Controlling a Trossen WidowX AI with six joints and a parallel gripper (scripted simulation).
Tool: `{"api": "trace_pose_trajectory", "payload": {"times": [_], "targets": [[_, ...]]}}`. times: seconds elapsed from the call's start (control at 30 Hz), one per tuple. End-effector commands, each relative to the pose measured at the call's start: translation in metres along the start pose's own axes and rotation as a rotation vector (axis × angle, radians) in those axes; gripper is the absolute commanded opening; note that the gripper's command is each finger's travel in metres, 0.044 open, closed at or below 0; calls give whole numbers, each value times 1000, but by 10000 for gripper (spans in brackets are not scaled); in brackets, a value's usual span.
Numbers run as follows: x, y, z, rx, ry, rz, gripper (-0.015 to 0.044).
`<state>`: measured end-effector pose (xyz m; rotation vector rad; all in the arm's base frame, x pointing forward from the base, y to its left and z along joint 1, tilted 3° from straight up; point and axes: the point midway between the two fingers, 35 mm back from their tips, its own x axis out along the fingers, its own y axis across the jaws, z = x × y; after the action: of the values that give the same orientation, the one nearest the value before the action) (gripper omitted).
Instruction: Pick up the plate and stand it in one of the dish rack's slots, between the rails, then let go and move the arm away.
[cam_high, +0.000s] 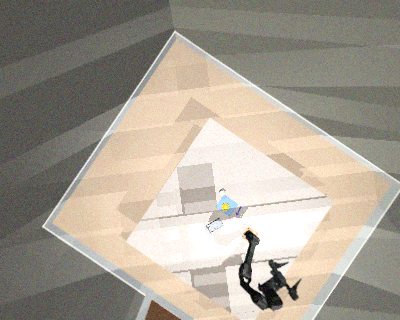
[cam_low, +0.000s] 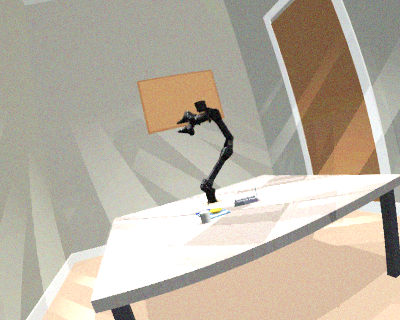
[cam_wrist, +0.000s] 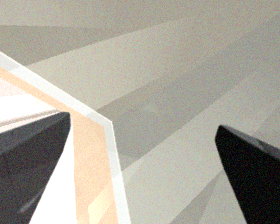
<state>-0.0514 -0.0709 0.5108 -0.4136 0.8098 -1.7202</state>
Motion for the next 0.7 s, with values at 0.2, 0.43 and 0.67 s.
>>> {"api": "trace_pose_trajectory", "payload": {"times": [0.2, 0.43, 0.67], "targets": [[52, 56, 25, -21, -29, 304, 400], [74, 109, 46, -80, -43, 532, 400], [79, 163, 67, -106, -53, 731, 400]]}}
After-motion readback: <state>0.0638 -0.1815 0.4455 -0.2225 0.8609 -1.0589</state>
